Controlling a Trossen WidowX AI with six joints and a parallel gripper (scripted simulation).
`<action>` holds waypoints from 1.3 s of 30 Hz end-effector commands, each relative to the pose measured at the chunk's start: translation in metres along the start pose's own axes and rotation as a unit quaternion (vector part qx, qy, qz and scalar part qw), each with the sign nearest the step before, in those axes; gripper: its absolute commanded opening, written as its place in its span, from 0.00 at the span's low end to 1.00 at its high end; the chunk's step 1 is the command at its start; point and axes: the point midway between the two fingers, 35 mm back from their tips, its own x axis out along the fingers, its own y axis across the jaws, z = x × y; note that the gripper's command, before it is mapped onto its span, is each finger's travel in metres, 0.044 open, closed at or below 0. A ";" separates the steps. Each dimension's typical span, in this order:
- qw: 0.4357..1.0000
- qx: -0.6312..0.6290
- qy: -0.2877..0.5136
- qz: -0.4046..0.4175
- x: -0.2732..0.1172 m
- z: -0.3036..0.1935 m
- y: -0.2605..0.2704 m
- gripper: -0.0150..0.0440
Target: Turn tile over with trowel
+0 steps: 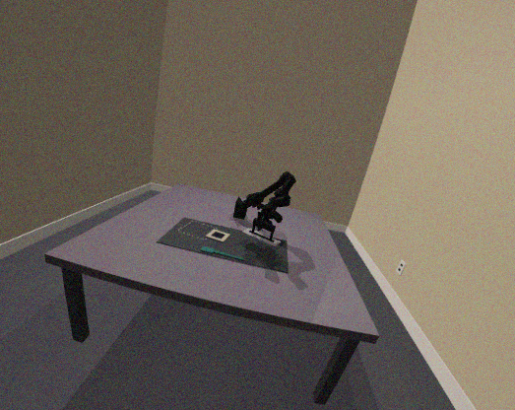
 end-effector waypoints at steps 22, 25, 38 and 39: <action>0.991 -0.043 -0.128 0.002 0.050 -0.052 -0.036 0.25; 0.991 -0.043 -0.128 0.002 0.051 -0.052 -0.035 0.25; 0.991 -0.043 -0.128 0.003 0.065 -0.056 -0.021 0.25; 0.991 -0.043 -0.128 0.003 0.066 -0.056 -0.020 0.25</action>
